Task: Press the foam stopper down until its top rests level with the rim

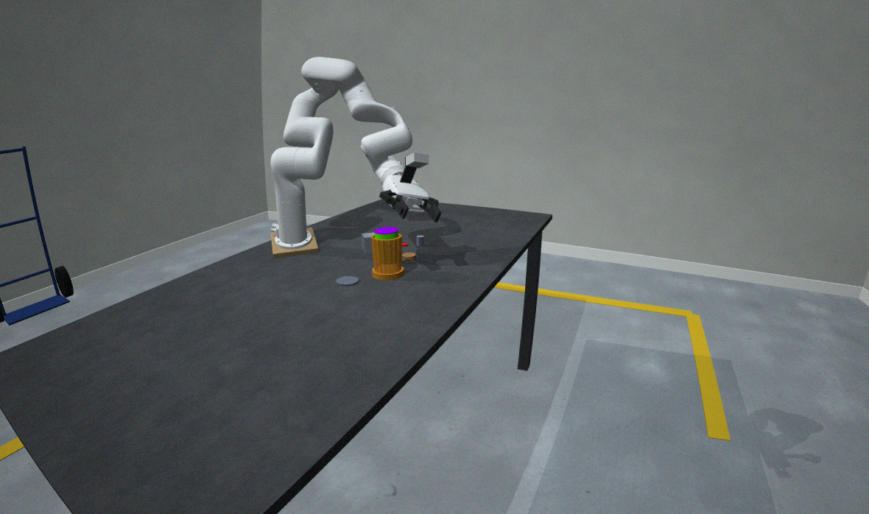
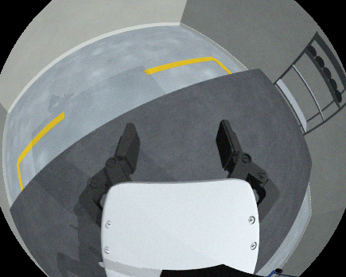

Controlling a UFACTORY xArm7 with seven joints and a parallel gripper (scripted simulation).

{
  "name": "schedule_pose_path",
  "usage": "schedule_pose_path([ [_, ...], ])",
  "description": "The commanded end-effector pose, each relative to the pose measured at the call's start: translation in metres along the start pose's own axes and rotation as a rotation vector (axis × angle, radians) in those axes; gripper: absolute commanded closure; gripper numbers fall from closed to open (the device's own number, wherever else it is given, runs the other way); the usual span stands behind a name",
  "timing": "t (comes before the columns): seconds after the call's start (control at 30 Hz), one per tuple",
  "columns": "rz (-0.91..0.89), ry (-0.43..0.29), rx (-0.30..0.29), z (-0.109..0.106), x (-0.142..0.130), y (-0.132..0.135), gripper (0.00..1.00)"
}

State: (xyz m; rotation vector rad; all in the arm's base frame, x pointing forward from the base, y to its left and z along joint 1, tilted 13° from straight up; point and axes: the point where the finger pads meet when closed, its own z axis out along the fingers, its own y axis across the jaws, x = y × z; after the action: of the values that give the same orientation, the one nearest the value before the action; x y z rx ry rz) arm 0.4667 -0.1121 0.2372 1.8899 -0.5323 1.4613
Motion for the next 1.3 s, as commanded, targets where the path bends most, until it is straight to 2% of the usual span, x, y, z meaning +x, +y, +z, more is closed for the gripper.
schedule_pose_path([
  [0.0, 0.002, 0.002, 0.0, 0.0, 0.001, 0.0, 0.0],
  [0.53, 0.002, 0.002, 0.0, 0.0, 0.001, 0.0, 0.0],
  [0.57, 0.002, 0.002, 0.001, 0.0, 0.001, 0.0, 1.0],
  [0.63, -0.005, -0.003, 0.014, -0.001, 0.003, -0.004, 1.0],
  [0.7, -0.026, -0.016, 0.059, -0.006, 0.007, -0.015, 1.0],
  [0.77, -0.07, -0.04, 0.144, -0.015, 0.015, -0.034, 1.0],
  [0.83, -0.143, -0.069, 0.267, -0.031, 0.026, -0.059, 1.0],
  [0.87, -0.143, -0.069, 0.267, -0.031, 0.026, -0.059, 1.0],
  [0.9, -0.177, -0.077, 0.312, -0.041, 0.032, -0.07, 1.0],
  [0.93, -0.193, -0.084, 0.339, -0.041, 0.032, -0.07, 1.0],
  [0.97, -0.194, -0.084, 0.34, -0.041, 0.032, -0.07, 1.0],
  [1.0, -0.237, -0.092, 0.393, -0.053, 0.037, -0.081, 1.0],
  [1.03, -0.253, -0.099, 0.419, -0.053, 0.037, -0.081, 1.0],
  [1.1, -0.253, -0.099, 0.419, -0.053, 0.037, -0.081, 1.0],
  [1.13, -0.32, -0.112, 0.498, -0.064, 0.041, -0.089, 1.0],
  [1.17, -0.322, -0.113, 0.501, -0.064, 0.041, -0.089, 1.0],
  [1.2, -0.367, -0.114, 0.538, -0.075, 0.043, -0.095, 1.0],
  [1.27, -0.4, -0.125, 0.585, -0.075, 0.043, -0.095, 1.0],
])
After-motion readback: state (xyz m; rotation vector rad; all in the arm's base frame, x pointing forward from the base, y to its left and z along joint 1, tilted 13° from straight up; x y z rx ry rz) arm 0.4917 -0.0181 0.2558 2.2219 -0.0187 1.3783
